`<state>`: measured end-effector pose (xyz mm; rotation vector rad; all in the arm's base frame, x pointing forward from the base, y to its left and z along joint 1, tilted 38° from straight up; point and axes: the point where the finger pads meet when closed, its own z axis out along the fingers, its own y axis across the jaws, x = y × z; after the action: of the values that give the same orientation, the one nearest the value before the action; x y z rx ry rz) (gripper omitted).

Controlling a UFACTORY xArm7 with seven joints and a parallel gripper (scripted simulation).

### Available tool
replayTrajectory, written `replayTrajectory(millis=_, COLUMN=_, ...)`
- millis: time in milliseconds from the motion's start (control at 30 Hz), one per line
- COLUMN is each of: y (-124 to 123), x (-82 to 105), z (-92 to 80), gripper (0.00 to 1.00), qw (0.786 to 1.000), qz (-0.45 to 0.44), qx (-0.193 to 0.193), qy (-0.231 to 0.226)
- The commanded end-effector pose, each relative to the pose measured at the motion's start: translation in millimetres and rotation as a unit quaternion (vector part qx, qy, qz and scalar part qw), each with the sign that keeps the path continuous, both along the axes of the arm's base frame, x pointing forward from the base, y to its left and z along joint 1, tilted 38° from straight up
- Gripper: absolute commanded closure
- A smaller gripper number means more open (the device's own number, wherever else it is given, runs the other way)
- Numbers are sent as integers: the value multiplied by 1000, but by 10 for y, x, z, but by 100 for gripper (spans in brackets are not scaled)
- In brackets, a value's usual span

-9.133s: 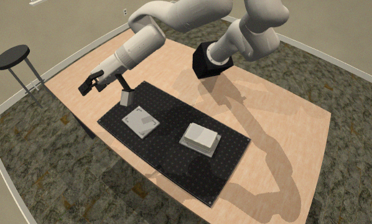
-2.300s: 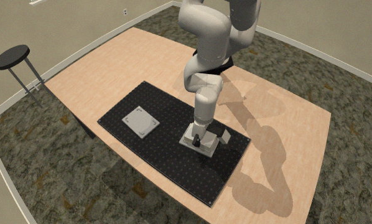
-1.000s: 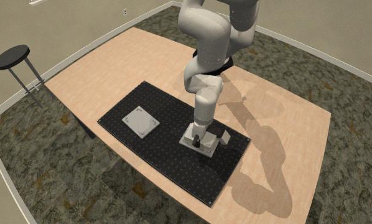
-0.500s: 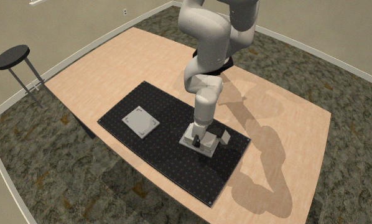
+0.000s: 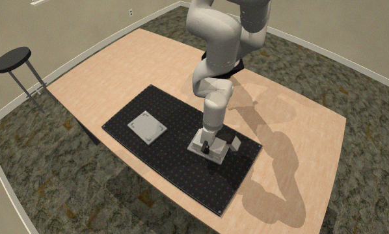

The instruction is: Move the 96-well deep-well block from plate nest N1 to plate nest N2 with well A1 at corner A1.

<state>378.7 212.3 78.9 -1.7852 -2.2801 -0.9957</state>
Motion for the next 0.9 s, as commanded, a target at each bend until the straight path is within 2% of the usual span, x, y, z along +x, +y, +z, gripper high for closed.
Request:
replayTrajectory(millis=0, y=-4, x=6, z=3, gripper=100, qw=1000, qz=-1, qx=0, qy=-1)
replayTrajectory(millis=867, y=-64, x=-30, z=92, gripper=100, qw=1000, qz=-1, qx=0, qy=-1)
